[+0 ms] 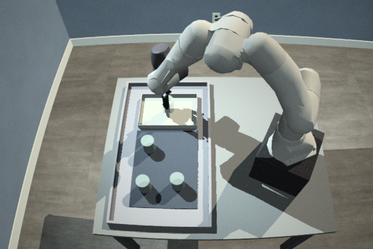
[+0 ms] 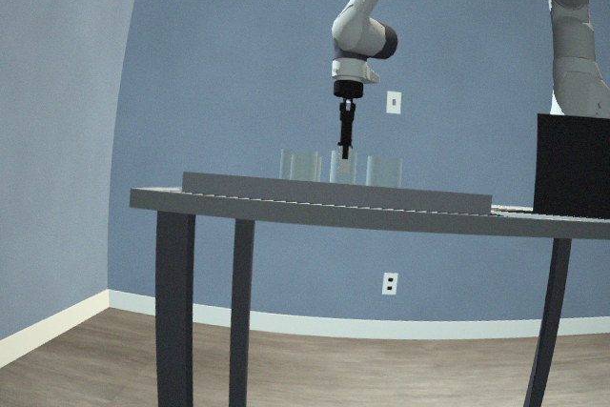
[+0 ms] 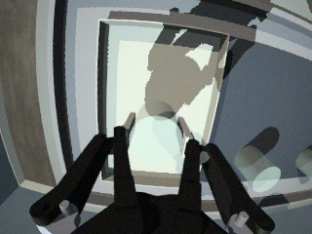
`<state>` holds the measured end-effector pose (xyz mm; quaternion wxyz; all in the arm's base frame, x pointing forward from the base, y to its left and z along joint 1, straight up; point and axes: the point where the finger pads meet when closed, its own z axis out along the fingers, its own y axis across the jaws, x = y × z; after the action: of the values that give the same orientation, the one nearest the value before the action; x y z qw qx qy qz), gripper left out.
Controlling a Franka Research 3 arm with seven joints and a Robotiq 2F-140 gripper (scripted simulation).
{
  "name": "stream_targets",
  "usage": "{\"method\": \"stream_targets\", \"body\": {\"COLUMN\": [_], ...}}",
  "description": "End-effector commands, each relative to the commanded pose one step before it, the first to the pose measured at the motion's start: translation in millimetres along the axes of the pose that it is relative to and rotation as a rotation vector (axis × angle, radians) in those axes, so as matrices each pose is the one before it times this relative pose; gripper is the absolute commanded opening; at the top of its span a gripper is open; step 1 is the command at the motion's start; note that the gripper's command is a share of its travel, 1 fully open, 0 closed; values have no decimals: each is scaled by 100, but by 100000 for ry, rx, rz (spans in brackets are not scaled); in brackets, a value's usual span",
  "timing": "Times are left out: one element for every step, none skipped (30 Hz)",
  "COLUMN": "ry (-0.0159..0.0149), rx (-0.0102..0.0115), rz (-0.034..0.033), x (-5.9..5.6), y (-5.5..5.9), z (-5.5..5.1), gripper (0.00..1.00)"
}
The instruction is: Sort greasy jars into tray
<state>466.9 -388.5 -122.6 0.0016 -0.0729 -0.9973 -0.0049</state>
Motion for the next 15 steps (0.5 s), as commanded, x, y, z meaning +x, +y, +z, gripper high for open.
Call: {"method": "stream_targets", "body": {"ry": [-724,0,0,0,0,0,0,0,0,0,0,0,0,0,0], "rx": [302,0,0,0,0,0,0,0,0,0,0,0,0,0,0], "rz": [-269,0,0,0,0,0,0,0,0,0,0,0,0,0,0], "x": [-282,0,0,0,0,0,0,0,0,0,0,0,0,0,0], "y": [-135,0,0,0,0,0,0,0,0,0,0,0,0,0,0], "z": [-48,132,132,132,132,132,132,132,132,132,132,132,132,132,132], "gripper": [0,0,0,0,0,0,0,0,0,0,0,0,0,0,0]}}
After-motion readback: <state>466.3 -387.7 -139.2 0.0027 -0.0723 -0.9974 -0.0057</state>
